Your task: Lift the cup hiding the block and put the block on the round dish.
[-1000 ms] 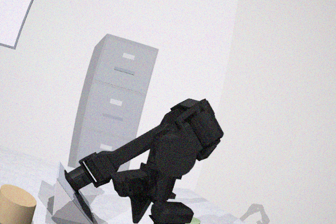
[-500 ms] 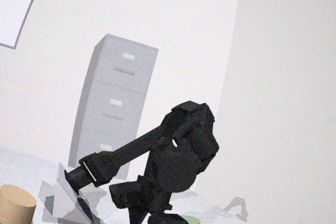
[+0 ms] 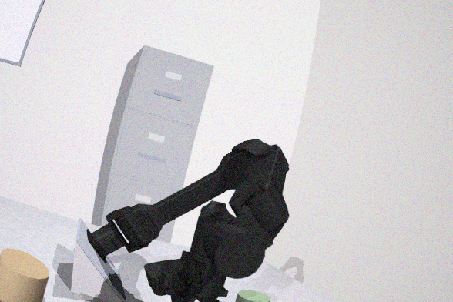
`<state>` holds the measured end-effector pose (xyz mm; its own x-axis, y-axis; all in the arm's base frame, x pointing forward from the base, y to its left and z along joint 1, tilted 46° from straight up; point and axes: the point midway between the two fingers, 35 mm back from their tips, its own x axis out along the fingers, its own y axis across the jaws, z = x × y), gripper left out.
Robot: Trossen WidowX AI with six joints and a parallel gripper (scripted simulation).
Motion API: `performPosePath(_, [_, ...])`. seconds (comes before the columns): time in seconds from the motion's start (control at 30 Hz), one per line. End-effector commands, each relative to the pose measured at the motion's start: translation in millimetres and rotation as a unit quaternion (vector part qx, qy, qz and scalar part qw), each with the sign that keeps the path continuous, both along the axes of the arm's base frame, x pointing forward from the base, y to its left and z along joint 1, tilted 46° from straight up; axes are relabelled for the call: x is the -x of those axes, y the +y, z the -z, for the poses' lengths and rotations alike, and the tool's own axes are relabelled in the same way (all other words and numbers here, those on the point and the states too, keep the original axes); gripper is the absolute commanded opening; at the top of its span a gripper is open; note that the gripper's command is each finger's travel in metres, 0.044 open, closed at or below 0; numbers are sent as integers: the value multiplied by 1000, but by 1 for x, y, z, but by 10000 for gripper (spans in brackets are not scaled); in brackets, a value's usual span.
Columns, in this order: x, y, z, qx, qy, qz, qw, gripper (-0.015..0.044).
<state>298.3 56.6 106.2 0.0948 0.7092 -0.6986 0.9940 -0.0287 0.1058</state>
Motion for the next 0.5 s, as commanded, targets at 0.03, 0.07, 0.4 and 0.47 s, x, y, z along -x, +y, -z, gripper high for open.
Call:
performPosePath(0.03, [1,3,2,-3,1,1,1000,414])
performPosePath(0.07, [1,3,2,-3,1,1,1000,387])
performPosePath(0.4, [1,3,2,-3,1,1,1000,282])
performPosePath(0.47, [0,3,2,-3,1,1,1000,229])
